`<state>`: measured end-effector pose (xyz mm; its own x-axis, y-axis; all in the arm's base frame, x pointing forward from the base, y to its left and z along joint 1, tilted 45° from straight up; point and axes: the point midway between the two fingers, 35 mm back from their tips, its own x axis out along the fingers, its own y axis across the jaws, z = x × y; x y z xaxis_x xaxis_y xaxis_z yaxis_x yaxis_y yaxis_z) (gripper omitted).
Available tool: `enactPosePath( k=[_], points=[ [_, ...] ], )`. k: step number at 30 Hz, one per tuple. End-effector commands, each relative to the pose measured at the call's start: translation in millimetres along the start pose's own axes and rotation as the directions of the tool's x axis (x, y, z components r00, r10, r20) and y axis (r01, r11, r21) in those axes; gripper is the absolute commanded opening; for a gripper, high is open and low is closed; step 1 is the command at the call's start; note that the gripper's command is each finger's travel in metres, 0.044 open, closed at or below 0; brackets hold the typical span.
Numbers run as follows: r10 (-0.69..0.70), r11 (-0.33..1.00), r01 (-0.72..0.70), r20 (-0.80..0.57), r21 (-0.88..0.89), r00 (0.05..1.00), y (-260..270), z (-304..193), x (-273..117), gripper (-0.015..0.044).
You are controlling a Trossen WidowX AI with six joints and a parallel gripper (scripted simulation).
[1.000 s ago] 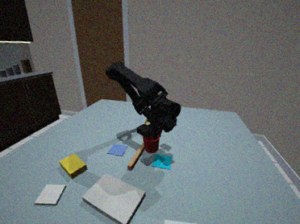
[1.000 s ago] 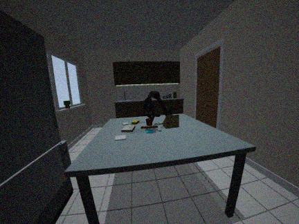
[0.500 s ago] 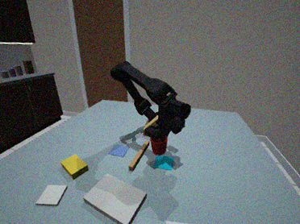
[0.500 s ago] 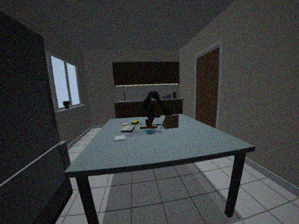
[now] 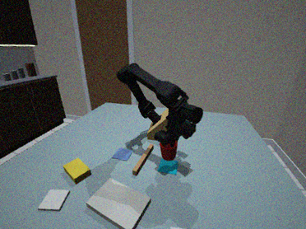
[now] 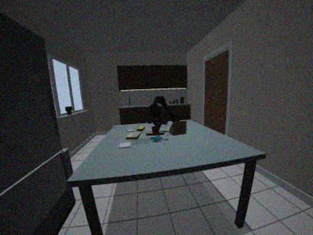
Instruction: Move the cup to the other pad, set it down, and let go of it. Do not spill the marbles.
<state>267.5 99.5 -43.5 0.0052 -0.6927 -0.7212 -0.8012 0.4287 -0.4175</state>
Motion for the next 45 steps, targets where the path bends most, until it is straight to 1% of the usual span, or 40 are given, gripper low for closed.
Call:
enactPosePath(
  k=[1, 27, 44, 45],
  points=[
    [0.003, 1.000, -0.003, -0.001, 0.003, 1.000, 1.3, 1.9, 5.1, 0.0000],
    [0.002, 1.000, -0.002, -0.003, 0.003, 1.000, 2.0, 2.6, 47.8, 0.0000],
    [0.006, 1.000, -0.006, 0.003, 0.012, 1.000, 1.3, 3.6, 45.8, 0.0000],
    [0.006, 1.000, -0.006, 0.003, 0.012, 1.000, 1.3, 3.6, 45.8, 0.0026]
  ],
)
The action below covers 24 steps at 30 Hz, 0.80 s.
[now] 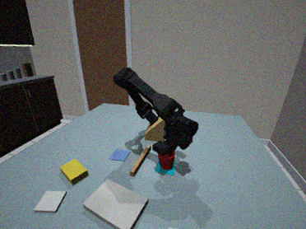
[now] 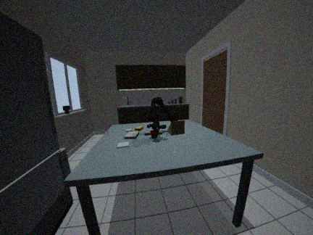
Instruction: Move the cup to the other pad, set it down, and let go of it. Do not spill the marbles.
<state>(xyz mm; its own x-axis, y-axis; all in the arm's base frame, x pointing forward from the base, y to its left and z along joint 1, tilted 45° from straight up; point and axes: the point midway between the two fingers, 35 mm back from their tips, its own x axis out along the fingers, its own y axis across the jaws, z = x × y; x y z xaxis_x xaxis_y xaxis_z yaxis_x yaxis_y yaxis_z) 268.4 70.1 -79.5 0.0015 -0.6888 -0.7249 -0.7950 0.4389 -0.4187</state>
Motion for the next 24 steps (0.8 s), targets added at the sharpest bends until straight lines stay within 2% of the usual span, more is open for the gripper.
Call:
enactPosePath(
  k=[1, 4, 24],
  points=[
    [0.000, 1.000, 0.000, 0.001, 0.001, 1.000, -0.4, 0.2, -0.5, 0.0052],
    [0.000, 1.000, 0.000, 0.001, 0.001, 1.000, -0.4, 0.2, -0.5, 0.0128],
    [-0.001, 1.000, 0.001, 0.000, -0.002, 1.000, -0.4, 1.3, -19.8, 0.0128]
  ],
)
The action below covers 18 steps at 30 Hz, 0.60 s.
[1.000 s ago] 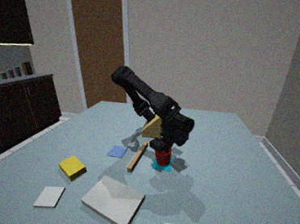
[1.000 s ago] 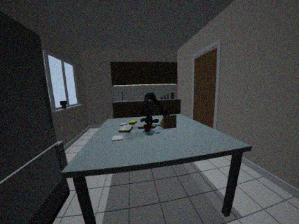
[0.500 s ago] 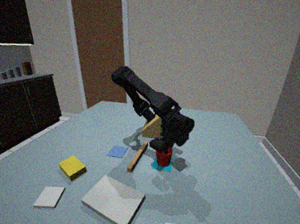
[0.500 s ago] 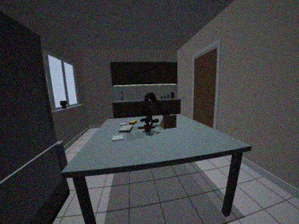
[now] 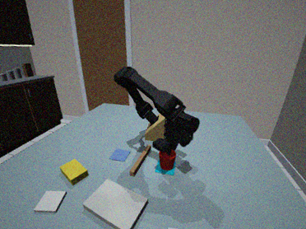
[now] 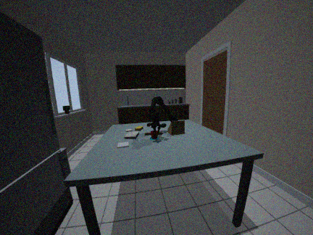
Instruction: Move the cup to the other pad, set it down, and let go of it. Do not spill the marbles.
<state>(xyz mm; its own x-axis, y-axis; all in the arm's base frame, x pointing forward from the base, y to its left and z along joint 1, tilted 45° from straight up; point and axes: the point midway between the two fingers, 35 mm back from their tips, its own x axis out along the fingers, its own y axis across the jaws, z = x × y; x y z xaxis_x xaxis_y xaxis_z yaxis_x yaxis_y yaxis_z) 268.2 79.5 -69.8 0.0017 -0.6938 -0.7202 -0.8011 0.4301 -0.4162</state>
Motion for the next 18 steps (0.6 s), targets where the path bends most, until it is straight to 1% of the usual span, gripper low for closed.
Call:
enactPosePath(
  k=[1, 18],
  points=[
    [0.004, 1.000, -0.004, 0.006, 0.008, 1.000, -0.6, 1.3, -7.9, 0.0128],
    [0.002, 1.000, -0.002, 0.003, 0.003, 1.000, 0.1, 0.4, -34.6, 0.0128]
  ],
)
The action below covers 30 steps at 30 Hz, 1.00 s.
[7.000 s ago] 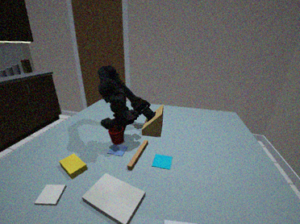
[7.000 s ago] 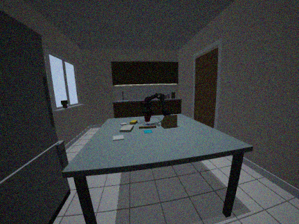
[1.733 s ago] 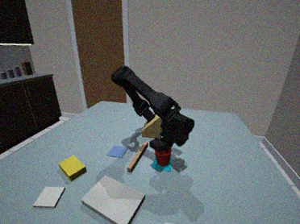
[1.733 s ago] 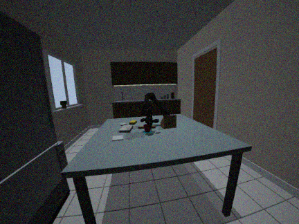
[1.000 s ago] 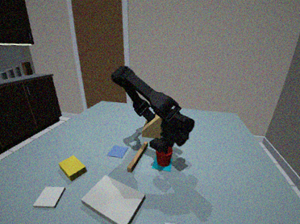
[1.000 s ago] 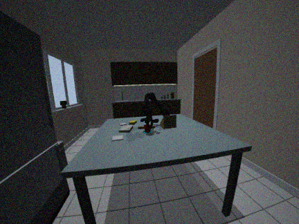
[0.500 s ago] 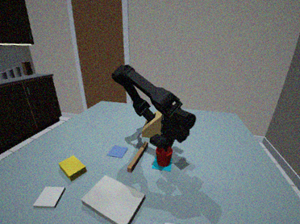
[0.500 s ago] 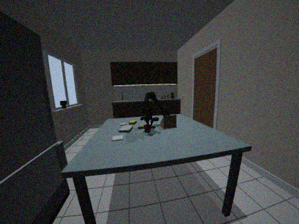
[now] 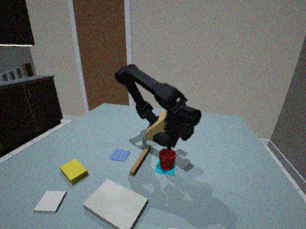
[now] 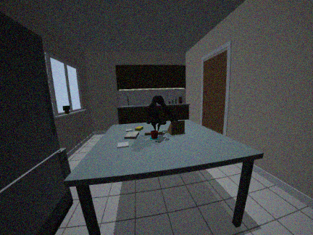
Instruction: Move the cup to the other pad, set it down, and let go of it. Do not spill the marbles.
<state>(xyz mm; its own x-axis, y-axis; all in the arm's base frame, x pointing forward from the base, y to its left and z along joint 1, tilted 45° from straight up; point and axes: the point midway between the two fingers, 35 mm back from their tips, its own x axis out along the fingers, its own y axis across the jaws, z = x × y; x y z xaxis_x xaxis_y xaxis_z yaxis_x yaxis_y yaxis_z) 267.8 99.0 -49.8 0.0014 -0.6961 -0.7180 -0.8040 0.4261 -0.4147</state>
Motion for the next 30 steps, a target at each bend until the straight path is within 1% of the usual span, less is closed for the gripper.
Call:
enactPosePath(
  k=[1, 4, 5, 12, 16, 30],
  points=[
    [0.004, 1.000, -0.004, 0.005, 0.008, 1.000, -0.3, 0.2, -8.3, 0.0128],
    [0.003, 1.000, -0.003, 0.005, 0.007, 1.000, 0.1, -0.5, -10.5, 0.0128],
    [-0.001, 1.000, 0.001, 0.000, -0.001, 1.000, 0.4, -0.5, -5.7, 0.0154],
    [-0.001, 1.000, 0.001, 0.000, -0.001, 1.000, 0.4, -0.5, -5.7, 0.0338],
    [0.000, 1.000, 0.000, 0.001, 0.000, 1.000, 0.2, 0.1, -11.7, 0.0440],
    [0.005, 1.000, -0.005, 0.005, 0.005, 1.000, -0.4, 0.8, -62.1, 0.0440]
  ],
)
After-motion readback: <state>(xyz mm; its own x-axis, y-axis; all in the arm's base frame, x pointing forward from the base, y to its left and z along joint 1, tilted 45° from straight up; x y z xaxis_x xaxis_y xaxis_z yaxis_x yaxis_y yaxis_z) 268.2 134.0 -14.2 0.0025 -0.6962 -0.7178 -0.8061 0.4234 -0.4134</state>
